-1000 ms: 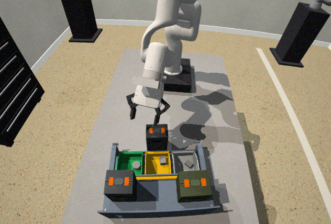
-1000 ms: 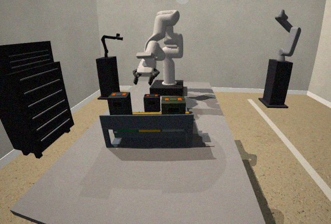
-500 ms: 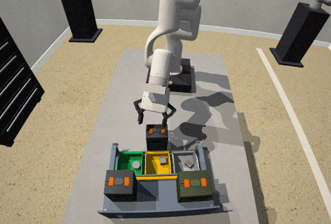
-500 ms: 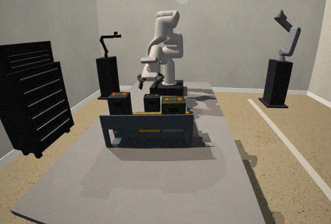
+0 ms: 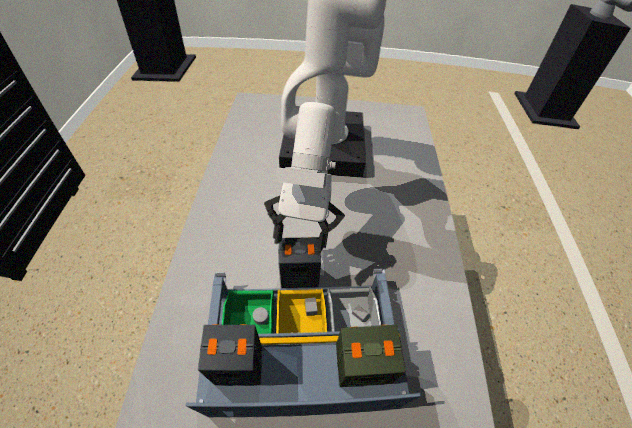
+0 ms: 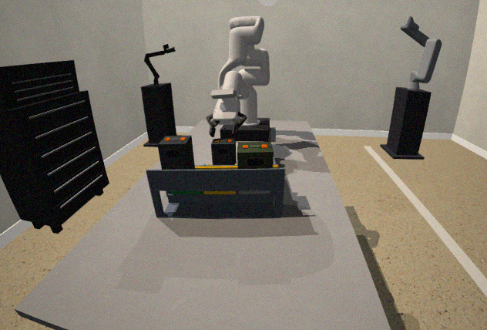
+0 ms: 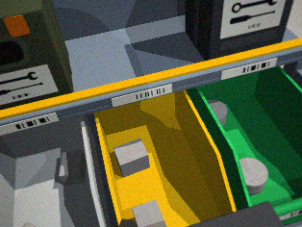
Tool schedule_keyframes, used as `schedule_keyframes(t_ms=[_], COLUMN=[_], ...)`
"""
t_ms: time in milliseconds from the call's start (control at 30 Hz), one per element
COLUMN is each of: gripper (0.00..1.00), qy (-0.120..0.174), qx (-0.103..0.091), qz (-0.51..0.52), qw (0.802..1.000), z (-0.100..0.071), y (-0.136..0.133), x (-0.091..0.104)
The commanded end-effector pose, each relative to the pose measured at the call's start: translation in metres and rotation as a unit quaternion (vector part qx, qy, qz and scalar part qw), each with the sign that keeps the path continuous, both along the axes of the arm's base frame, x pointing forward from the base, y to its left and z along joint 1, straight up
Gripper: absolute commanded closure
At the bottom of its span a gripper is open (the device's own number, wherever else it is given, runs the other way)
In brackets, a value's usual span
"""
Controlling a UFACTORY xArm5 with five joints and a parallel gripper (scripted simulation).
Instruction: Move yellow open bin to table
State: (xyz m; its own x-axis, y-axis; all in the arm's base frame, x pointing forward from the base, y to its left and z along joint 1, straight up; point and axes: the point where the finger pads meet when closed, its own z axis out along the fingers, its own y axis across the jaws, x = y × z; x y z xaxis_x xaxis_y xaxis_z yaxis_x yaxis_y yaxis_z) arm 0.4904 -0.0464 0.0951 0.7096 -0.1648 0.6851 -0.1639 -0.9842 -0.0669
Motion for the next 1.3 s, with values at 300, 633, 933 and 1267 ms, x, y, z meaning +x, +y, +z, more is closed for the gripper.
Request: schedule_keyframes(t_ms=[300,633,933,1267], gripper=[0.00,0.00,0.00,0.00], qy=[0.005,0.005,0.053,0.053], qx=[-0.069,-0.069,0.048,0.048], qz=[-0.065,-0.065,-0.107,-0.107], qw=[0.995,0.995,0.992,0.992], z=[0.0009,0.0009,0.0009,0.0009], y=[0.0005,0.0005,0.0006,0.0006], x=[0.0007,0.0007,0.0008,0.0008])
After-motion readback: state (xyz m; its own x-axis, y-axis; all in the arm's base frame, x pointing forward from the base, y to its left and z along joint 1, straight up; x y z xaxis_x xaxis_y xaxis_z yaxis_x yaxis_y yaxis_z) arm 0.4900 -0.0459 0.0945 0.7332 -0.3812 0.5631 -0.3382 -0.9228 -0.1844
